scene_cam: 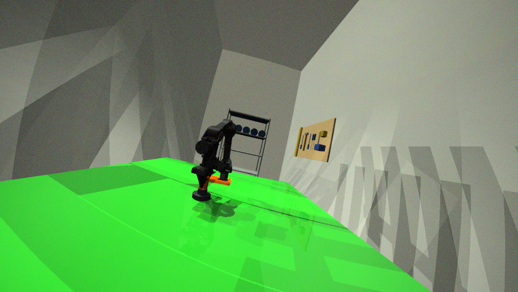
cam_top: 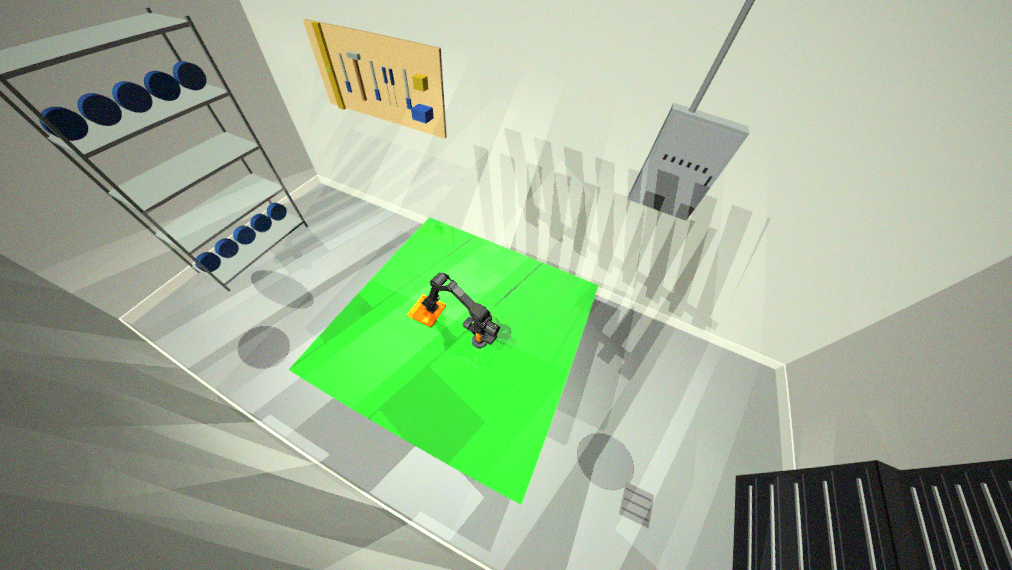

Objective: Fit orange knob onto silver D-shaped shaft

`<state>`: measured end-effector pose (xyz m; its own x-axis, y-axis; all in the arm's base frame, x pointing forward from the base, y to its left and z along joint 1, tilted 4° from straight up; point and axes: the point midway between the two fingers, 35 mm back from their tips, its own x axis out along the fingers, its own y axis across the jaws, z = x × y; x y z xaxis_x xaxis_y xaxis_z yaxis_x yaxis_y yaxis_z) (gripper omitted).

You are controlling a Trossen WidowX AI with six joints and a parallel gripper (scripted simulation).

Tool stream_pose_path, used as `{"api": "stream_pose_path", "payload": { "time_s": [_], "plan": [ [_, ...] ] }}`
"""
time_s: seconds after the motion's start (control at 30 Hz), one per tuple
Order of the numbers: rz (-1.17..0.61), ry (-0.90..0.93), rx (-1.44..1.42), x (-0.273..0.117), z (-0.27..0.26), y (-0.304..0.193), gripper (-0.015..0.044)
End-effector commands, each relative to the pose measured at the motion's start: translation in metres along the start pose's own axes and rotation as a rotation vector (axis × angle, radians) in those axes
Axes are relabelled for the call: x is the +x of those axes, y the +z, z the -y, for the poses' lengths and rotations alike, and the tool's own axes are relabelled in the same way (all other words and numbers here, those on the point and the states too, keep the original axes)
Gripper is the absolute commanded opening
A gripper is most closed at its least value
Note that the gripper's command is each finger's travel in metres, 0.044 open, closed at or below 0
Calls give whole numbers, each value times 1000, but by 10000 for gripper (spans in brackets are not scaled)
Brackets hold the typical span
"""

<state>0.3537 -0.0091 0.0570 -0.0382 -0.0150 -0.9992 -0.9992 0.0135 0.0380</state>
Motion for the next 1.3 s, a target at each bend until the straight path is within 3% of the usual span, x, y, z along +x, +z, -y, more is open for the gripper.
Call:
{"api": "stream_pose_path", "payload": {
  "time_s": [0.0, 0.27, 0.83, 1.13, 1.27],
  "plan": [
    [0, 5, -34, 3, -2, 0, 0],
    [0, 1, -13, 1, 0, 0, 0],
    [0, 1, -13, 1, 0, 0, 440],
    [0, 1, -13, -2, 0, 0, 440],
    [0, 1, -14, -46, 4, 0, 440]
  ]
}}
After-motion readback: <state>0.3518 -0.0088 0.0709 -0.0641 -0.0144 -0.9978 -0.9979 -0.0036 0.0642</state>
